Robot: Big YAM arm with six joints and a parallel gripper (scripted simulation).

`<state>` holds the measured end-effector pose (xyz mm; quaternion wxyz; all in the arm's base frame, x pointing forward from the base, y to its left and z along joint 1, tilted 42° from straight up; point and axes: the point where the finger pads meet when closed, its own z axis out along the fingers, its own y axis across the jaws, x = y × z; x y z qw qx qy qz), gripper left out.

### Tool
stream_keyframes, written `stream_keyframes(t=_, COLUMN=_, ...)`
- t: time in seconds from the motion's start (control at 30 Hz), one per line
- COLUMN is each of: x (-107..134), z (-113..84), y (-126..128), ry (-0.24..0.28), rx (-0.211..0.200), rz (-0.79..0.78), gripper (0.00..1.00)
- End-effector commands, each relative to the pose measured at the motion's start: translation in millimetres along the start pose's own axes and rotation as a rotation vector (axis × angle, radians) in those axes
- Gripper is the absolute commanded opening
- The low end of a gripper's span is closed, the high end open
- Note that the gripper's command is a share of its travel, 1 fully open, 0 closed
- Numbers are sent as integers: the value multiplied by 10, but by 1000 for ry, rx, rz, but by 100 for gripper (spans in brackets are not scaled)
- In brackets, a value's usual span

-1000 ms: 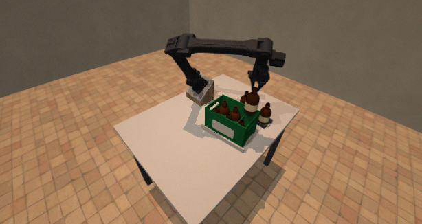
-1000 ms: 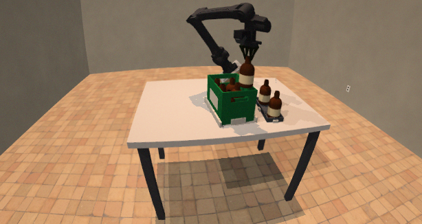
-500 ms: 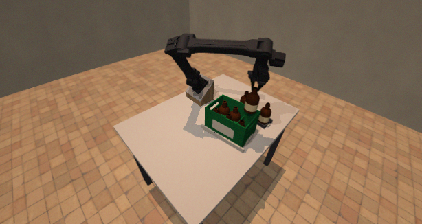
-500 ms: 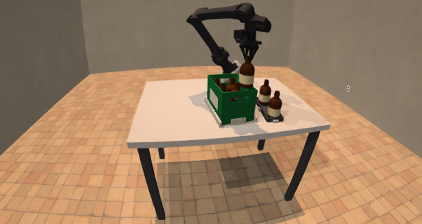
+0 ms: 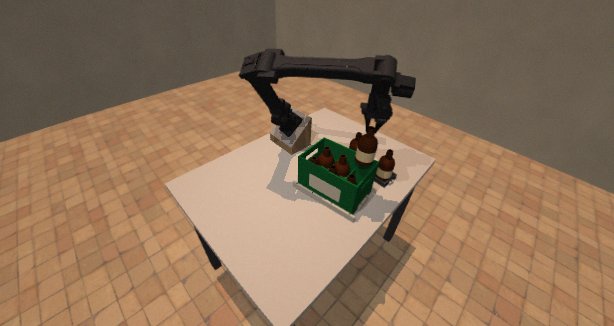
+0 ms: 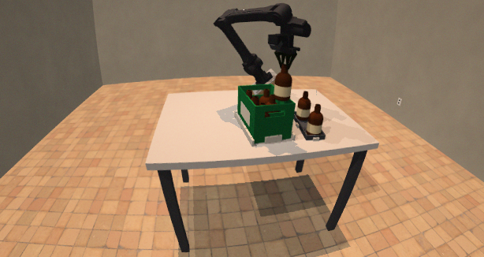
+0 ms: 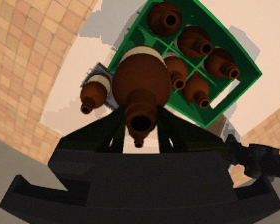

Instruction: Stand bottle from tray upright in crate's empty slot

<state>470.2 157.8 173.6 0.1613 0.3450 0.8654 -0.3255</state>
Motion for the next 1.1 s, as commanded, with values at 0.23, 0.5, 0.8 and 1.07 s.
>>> stream_keyframes(t=0.23, x=-234, z=-268, y=-23, ry=-8, rx=-57, rz=35, gripper=0)
stream_keyframes(t=0.5, x=-260, z=-278, y=-32, ry=-9, rx=-60, rz=35, gripper=0)
stream_keyframes(t=0.8, x=-265, z=-280, y=-29, ry=-9, rx=-61, rz=33, gripper=0)
stream_keyframes(t=1.07, x=-271, z=-295, y=-37, ry=-10, rx=-65, rz=35, gripper=0)
